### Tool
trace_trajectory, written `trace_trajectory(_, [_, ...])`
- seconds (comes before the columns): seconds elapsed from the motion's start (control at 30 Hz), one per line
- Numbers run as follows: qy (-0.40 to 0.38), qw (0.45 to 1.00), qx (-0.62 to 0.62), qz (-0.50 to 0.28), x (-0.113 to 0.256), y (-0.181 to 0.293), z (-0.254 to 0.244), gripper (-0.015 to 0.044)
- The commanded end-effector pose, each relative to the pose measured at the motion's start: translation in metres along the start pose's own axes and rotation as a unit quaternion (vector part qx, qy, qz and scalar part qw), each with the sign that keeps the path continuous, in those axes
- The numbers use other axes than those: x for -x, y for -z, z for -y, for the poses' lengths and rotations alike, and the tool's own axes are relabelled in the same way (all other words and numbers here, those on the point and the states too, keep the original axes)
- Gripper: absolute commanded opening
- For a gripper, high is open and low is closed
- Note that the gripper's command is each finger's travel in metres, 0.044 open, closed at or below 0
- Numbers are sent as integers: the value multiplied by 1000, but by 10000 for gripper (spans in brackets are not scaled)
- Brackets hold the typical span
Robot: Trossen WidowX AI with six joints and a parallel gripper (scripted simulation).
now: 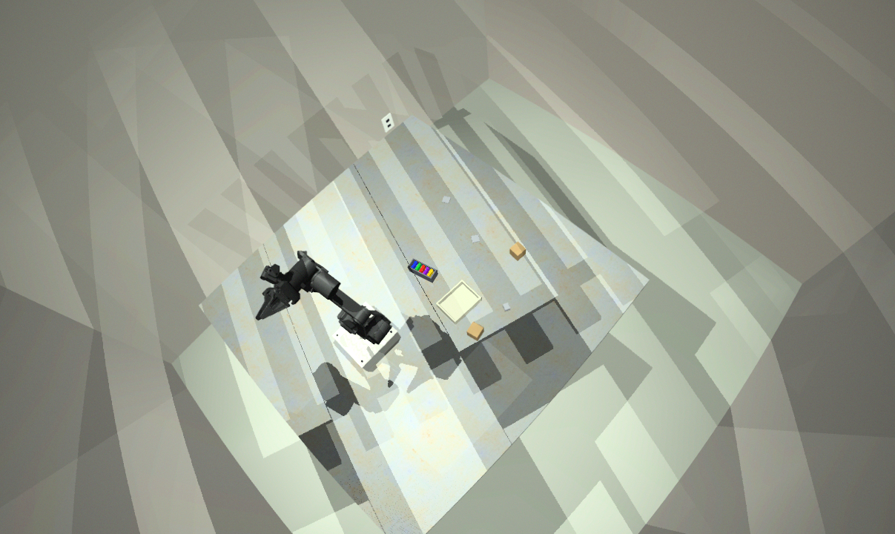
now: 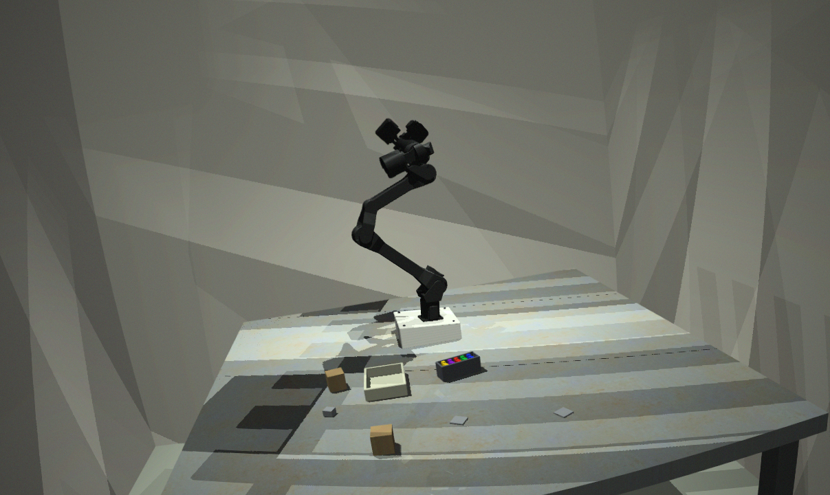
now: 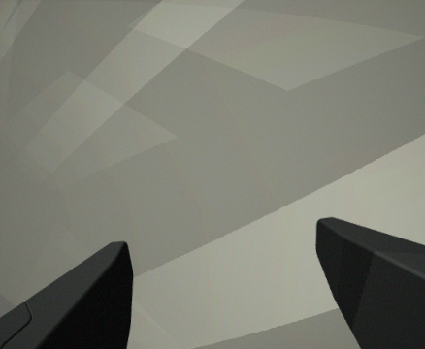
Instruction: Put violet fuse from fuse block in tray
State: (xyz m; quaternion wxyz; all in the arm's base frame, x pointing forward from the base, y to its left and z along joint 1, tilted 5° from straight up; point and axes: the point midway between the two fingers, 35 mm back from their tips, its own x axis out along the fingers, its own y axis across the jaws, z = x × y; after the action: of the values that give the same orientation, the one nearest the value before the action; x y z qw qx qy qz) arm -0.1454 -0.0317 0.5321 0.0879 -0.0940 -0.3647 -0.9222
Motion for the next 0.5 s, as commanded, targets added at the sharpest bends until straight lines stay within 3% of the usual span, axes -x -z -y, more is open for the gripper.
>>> trace_trajectory(0.0, [1, 1000, 0, 3, 0, -2, 1, 218])
trace_trajectory(0.2, [28, 995, 7, 100, 9, -63, 35, 64])
trace_trajectory(0.47, [99, 962, 35, 253, 57, -146, 93, 64])
